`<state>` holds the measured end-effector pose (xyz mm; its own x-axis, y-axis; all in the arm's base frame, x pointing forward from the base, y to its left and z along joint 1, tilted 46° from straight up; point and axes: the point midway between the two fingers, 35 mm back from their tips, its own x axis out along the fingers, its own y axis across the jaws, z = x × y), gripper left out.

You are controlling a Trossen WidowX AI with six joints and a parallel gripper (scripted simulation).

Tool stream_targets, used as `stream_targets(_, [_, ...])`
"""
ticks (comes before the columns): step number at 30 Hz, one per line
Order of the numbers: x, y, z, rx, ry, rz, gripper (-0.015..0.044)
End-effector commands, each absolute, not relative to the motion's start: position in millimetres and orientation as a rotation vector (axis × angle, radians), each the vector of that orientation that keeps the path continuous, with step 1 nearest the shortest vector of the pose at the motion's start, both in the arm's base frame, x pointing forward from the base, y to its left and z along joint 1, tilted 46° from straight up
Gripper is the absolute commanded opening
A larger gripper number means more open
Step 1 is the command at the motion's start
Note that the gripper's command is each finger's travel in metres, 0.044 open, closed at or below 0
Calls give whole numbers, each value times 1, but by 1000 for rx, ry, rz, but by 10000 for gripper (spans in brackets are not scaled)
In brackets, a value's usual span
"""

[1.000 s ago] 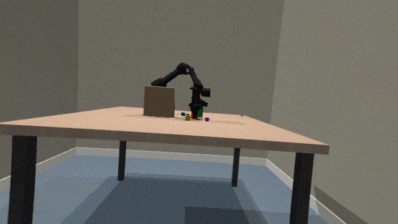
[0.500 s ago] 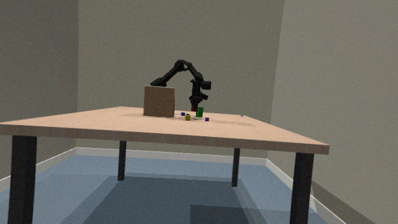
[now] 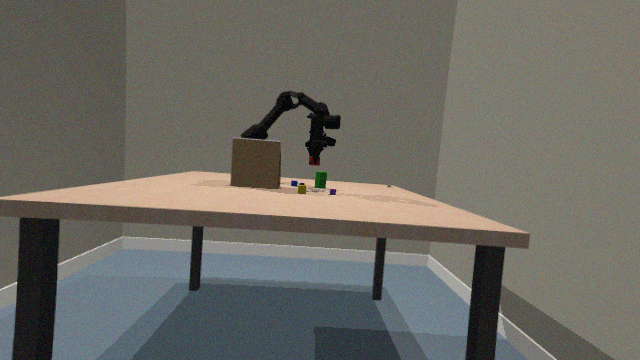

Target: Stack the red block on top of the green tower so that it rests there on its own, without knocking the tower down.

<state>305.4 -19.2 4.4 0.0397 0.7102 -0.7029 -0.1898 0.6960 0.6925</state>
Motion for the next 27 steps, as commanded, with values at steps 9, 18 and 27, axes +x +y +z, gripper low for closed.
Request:
stream_targets(9, [328,9,39,462,1369,726,0])
stream_targets(18, [349,59,91,467,1365,733,0])
stream_targets(27, [351,79,101,472,1363,739,0])
